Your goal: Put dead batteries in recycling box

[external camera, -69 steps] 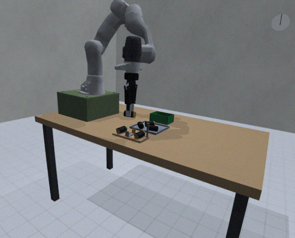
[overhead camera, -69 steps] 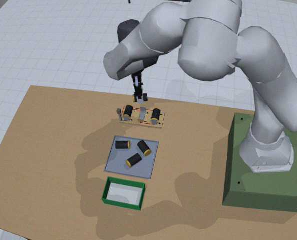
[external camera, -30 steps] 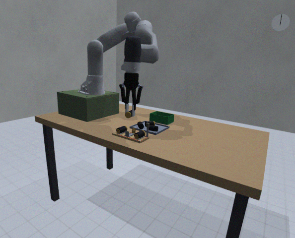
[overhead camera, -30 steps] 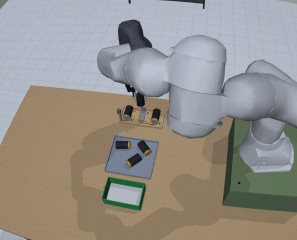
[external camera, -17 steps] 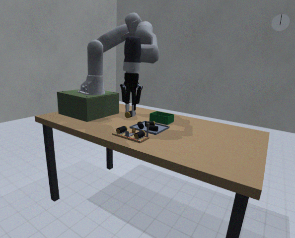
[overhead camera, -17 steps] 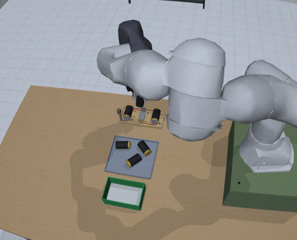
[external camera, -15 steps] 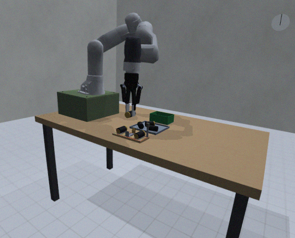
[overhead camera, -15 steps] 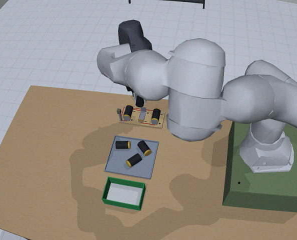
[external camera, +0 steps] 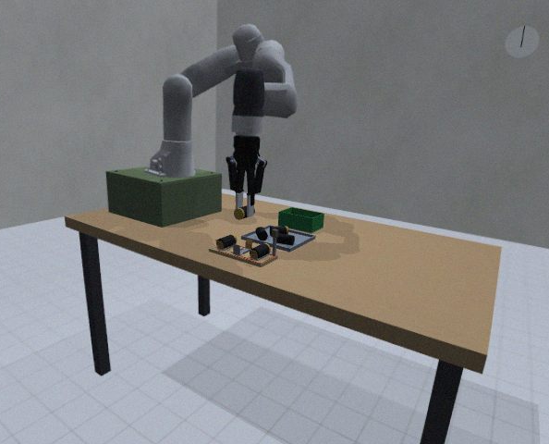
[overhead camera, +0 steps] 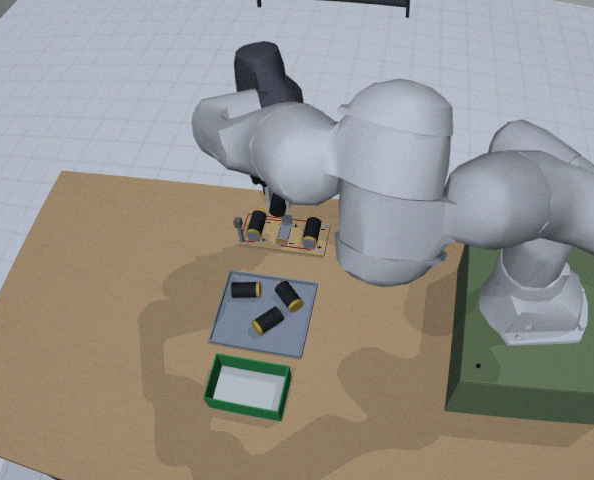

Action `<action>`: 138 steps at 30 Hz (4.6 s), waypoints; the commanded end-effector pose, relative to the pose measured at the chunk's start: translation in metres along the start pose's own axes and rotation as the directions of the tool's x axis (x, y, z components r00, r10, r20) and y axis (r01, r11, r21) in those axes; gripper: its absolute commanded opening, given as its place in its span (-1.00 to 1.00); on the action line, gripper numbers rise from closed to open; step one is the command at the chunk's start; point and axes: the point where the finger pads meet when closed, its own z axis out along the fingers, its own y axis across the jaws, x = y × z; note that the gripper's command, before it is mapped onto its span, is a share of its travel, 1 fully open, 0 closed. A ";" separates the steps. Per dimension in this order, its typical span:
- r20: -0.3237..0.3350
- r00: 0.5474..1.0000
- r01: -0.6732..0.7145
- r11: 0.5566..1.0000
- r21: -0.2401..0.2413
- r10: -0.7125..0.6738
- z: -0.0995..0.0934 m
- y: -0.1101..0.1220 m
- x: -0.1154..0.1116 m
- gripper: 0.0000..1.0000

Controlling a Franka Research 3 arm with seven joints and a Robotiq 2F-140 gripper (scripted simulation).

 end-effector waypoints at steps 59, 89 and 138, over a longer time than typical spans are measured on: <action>-0.002 0.986 0.167 0.986 -0.004 -0.167 -0.001 0.073 0.240 -0.68; 0.003 0.160 0.987 0.160 -0.003 -0.987 -0.001 0.073 0.240 -0.68; -0.003 -0.096 -0.995 -0.096 0.003 0.995 -0.001 0.073 0.240 -0.68</action>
